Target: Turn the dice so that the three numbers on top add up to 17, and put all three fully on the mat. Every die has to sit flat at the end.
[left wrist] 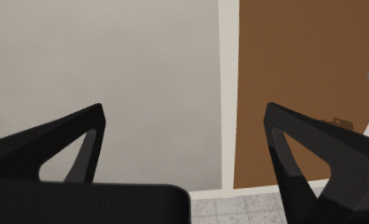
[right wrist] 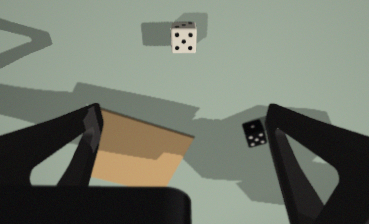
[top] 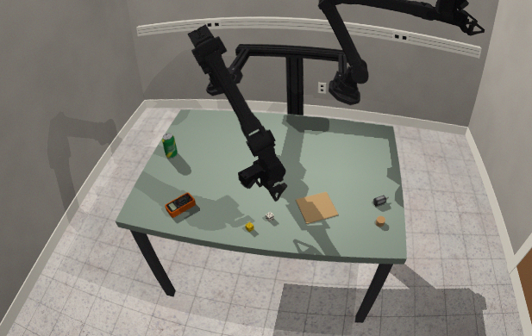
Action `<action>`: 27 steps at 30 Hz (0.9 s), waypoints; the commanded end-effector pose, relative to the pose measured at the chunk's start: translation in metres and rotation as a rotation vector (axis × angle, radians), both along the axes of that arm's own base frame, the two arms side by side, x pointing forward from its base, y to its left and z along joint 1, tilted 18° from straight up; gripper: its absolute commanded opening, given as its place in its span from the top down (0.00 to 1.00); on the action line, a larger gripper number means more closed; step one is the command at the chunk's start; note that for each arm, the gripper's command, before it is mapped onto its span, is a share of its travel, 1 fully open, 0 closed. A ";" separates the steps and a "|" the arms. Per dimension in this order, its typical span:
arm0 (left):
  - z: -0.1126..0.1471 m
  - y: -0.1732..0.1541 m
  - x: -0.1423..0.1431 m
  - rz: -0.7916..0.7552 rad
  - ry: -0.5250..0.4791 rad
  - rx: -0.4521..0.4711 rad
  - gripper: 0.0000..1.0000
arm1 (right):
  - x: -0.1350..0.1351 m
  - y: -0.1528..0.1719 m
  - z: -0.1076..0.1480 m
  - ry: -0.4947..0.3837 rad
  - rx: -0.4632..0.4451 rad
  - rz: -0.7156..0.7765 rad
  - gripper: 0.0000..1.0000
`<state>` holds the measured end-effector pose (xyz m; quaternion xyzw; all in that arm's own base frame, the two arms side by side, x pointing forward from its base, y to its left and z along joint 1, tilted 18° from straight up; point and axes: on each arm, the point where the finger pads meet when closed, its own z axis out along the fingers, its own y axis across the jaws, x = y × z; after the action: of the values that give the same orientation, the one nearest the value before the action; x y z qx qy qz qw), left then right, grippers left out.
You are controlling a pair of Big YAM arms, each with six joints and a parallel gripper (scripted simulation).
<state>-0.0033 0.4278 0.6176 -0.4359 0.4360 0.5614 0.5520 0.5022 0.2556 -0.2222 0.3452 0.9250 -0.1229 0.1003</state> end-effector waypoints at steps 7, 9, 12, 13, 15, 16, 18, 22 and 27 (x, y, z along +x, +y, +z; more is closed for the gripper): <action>0.021 -0.016 -0.004 0.008 -0.007 0.059 0.00 | 0.025 -0.011 -0.045 -0.026 0.015 0.000 0.00; 0.021 -0.016 -0.004 0.008 -0.007 0.059 0.00 | 0.025 -0.015 -0.056 -0.026 0.014 0.000 0.00; 0.021 -0.016 -0.004 0.008 -0.007 0.059 0.00 | 0.025 -0.016 -0.057 -0.026 0.014 0.000 0.61; 0.021 -0.016 -0.004 0.008 -0.007 0.059 0.00 | 0.021 -0.007 -0.056 -0.023 0.013 0.016 0.61; 0.021 -0.016 -0.004 0.008 -0.007 0.059 0.00 | 0.035 0.010 -0.029 -0.065 0.039 0.029 0.61; 0.021 -0.016 -0.004 0.008 -0.007 0.059 0.00 | 0.034 0.009 -0.030 -0.064 0.038 0.028 0.61; 0.021 -0.016 -0.004 0.008 -0.007 0.059 0.00 | 0.035 0.004 -0.030 -0.062 0.037 0.020 0.61; 0.021 -0.016 -0.004 0.008 -0.007 0.059 0.00 | 0.014 -0.008 -0.059 -0.012 0.008 0.020 0.61; 0.021 -0.016 -0.004 0.008 -0.007 0.059 0.00 | 0.008 -0.012 -0.061 -0.001 0.001 0.020 0.61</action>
<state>-0.0033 0.4278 0.6176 -0.4359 0.4360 0.5614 0.5520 0.5091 0.2378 -0.2769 0.3457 0.9249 -0.1231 0.0999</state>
